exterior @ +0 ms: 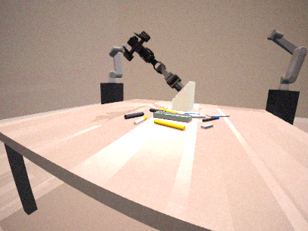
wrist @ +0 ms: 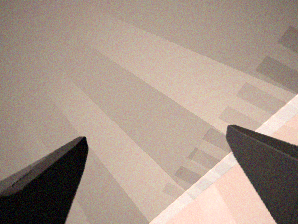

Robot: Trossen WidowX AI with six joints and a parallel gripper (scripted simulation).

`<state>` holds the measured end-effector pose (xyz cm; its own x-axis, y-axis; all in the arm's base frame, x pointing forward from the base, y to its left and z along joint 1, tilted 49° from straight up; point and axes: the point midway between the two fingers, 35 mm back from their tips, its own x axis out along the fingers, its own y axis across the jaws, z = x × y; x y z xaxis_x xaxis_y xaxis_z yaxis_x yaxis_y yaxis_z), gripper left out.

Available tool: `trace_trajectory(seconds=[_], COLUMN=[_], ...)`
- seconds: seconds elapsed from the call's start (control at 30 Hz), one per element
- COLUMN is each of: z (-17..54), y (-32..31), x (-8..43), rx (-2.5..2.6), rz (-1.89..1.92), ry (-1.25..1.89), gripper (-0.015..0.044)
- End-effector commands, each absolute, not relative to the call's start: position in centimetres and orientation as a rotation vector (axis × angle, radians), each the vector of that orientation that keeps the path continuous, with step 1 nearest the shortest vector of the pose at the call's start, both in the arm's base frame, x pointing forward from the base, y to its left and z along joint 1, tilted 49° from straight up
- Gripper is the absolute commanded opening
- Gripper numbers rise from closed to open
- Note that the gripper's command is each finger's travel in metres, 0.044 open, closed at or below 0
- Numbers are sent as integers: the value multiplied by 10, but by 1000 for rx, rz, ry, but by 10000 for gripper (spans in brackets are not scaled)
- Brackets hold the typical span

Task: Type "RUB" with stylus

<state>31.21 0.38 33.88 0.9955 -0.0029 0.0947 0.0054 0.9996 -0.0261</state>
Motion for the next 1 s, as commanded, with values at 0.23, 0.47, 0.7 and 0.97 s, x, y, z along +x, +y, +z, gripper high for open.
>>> trace_trajectory(seconds=[0.23,0.47,0.7,0.97], z=[245,135,48,-40], y=[-1,-5,-6,-17], x=[369,393,386,354], rx=[62,70,-22,-170], rz=[-116,-284,-374,-591], ry=[294,686,954,1257], gripper=[230,46,0,0])
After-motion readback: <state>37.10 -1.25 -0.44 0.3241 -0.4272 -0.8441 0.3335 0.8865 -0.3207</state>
